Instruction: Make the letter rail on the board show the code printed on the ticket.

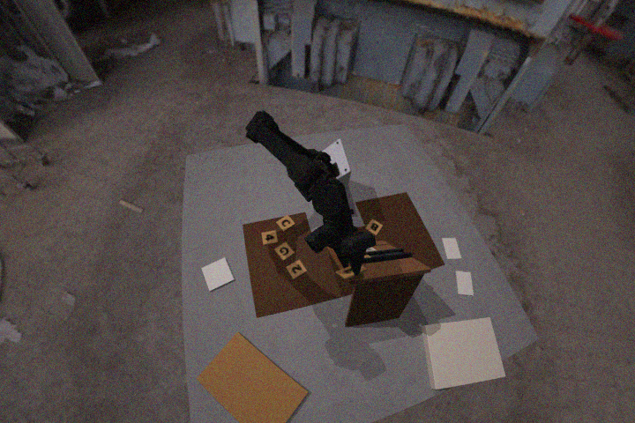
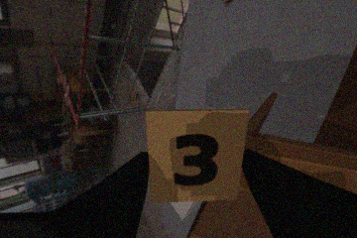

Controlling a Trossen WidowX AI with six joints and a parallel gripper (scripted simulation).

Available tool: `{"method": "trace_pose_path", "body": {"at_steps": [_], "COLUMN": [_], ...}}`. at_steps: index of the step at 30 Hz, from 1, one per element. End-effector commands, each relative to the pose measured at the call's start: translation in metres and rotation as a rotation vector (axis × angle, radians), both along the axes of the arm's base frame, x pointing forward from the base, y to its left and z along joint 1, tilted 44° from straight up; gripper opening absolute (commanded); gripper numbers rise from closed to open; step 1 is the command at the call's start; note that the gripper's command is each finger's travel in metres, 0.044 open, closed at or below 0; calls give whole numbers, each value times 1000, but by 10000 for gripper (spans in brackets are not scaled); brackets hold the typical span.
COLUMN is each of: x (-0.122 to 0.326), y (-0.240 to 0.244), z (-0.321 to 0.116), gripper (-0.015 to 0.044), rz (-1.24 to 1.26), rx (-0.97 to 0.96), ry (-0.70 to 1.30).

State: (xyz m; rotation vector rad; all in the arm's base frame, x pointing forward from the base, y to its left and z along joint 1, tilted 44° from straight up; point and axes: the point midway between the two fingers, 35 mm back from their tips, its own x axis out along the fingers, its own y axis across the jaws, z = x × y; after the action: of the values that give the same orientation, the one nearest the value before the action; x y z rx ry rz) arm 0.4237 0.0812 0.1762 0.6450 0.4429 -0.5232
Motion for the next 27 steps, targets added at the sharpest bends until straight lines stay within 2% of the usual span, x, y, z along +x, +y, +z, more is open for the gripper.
{"method": "trace_pose_path", "body": {"at_steps": [1,9,27], "x": [0,-14,-28], "y": [25,68,119], "z": [-25,-62,-153], "gripper": [0,0,0], "rz": [57,142,278], "rx": [-75,-141,-441], "ry": [60,119,265]}}
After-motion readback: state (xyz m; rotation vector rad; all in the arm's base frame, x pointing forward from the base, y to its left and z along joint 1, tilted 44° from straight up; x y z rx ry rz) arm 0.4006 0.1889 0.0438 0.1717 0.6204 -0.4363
